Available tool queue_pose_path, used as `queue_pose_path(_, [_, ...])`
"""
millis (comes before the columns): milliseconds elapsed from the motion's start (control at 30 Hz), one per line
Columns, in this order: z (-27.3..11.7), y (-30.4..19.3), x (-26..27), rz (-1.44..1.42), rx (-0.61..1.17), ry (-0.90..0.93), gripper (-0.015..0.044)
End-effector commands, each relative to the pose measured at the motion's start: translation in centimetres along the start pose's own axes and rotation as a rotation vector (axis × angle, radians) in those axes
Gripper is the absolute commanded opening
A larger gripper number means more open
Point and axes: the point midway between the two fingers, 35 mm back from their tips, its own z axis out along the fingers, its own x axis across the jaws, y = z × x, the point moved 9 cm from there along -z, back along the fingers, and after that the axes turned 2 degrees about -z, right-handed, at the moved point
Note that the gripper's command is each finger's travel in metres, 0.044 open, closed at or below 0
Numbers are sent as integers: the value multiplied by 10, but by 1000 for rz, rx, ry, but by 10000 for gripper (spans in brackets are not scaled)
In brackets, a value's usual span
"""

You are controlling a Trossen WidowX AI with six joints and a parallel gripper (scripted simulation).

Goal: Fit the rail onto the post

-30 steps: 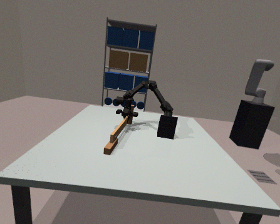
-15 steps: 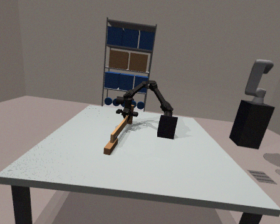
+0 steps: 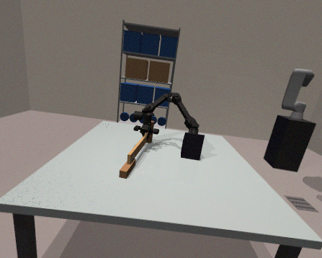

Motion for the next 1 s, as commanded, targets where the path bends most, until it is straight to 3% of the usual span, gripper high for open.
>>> queue_pose_path(0, [-3, -2, 0, -1, 3, -11, 0])
queue_pose_path(967, [-4, -11, 0, -1, 4, -11, 0])
